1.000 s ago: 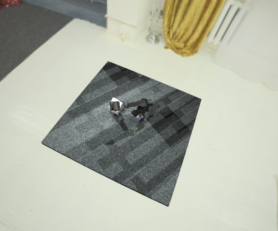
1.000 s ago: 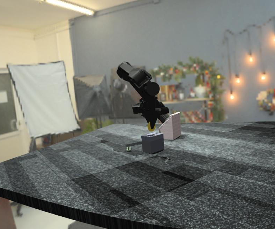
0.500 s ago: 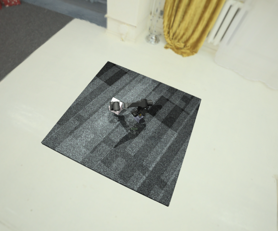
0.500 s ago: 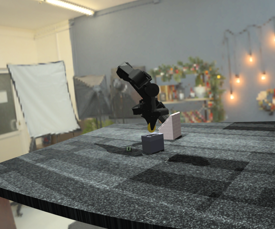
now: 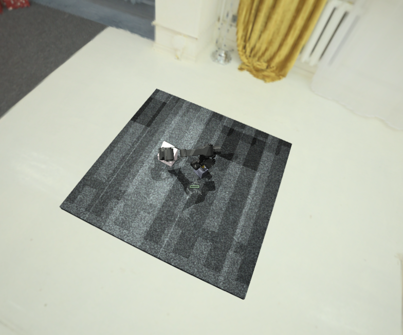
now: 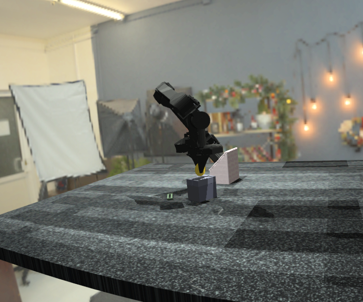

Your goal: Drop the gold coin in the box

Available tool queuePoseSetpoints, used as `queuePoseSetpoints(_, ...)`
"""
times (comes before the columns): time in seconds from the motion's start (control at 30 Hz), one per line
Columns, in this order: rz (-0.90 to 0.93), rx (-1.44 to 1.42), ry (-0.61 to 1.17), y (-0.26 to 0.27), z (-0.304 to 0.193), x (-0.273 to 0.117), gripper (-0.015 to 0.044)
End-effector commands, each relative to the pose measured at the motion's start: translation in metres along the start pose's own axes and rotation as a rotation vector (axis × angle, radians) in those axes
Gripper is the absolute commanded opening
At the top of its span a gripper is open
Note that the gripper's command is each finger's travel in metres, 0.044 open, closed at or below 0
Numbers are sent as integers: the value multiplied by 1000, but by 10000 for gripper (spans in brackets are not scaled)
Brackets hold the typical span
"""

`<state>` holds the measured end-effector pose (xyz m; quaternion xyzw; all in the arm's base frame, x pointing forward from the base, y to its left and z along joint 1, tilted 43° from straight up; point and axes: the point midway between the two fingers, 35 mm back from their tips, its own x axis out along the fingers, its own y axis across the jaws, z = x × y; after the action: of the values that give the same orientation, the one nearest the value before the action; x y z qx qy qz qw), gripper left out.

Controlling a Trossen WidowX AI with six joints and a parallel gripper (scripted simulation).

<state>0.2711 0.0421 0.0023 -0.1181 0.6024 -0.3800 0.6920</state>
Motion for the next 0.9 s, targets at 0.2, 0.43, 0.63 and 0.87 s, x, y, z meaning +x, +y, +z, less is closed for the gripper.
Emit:
queuePoseSetpoints(0.2, -5, -5, -4, -1, 0, 5, 0)
queuePoseSetpoints(0.43, 0, 1, 0, 0, 0, 3, 105)
queuePoseSetpoints(0.63, 0, 1, 0, 0, 0, 3, 161)
queuePoseSetpoints(0.87, 0, 1, 0, 0, 0, 0, 213)
